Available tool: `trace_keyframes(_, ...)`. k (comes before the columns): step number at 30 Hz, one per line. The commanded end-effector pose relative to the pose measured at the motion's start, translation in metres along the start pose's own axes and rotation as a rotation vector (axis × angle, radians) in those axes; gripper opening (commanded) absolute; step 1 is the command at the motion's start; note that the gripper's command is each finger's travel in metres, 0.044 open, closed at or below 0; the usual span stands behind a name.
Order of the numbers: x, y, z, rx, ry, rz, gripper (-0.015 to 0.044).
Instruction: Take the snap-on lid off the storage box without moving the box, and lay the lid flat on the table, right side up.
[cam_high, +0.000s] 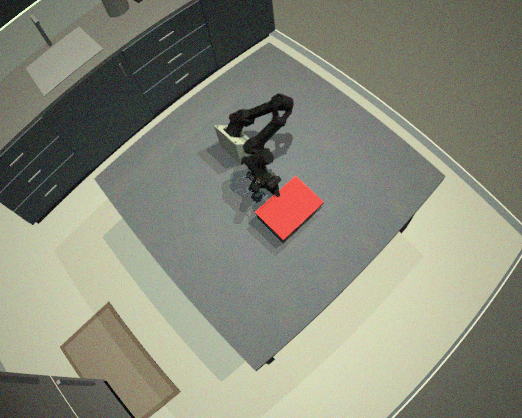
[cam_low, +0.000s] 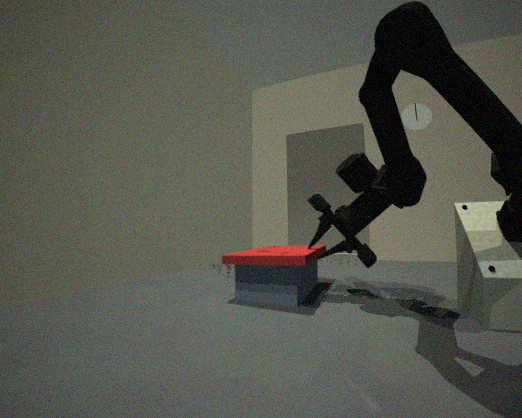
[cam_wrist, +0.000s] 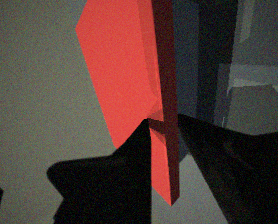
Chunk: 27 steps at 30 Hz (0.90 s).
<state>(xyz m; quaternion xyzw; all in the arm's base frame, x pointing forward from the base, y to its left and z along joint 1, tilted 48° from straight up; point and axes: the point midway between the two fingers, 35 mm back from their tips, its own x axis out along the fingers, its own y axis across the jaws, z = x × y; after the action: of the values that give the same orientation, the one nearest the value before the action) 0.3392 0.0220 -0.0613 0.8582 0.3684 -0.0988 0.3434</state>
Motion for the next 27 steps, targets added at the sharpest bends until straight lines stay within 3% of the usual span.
trace_keyframes(1, -0.0025, 0.0029, 0.0002, -0.002, 0.001, 0.006, 0.0)
trace_keyframes(27, -0.0058, 0.007, 0.0001, -0.002, 0.001, 0.006, 0.0)
